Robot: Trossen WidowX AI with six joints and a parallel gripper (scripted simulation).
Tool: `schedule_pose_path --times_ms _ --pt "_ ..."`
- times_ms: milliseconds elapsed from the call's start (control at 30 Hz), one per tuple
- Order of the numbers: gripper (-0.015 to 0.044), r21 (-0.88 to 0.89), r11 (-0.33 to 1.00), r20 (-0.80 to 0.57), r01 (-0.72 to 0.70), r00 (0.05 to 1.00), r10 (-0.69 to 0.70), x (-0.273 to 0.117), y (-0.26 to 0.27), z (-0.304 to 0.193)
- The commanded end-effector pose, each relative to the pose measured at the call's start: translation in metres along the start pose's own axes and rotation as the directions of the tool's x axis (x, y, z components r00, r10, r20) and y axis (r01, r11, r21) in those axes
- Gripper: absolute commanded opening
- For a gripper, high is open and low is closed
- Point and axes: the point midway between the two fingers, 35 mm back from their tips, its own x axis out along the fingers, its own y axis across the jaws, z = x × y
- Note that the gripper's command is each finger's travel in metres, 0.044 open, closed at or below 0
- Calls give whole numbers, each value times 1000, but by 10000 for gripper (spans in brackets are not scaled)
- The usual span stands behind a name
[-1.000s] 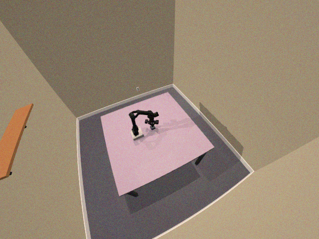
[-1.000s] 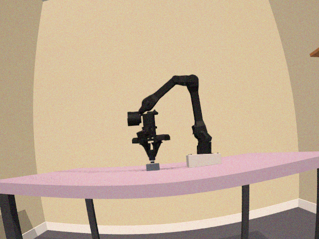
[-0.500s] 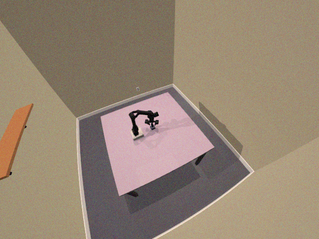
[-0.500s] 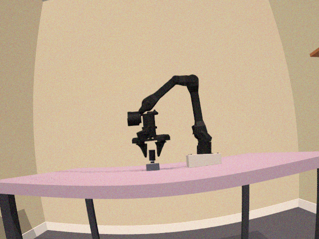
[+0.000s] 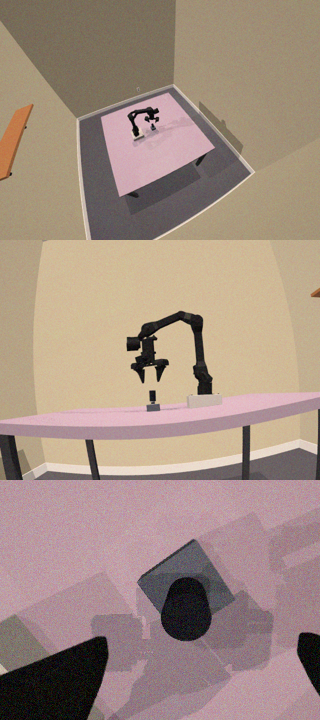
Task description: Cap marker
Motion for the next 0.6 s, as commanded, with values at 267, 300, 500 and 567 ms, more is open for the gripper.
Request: schedule_pose_path --times_ms 267,300,500,567 --pt "151 758 652 -7 2 1000 6 6 5 -1" --pt "125 804 595 -7 2 1000 6 7 5 -1" --pt "0 837 547 -7 3 1000 6 7 5 -1" --pt "0 837 547 -7 3 1000 6 7 5 -1"
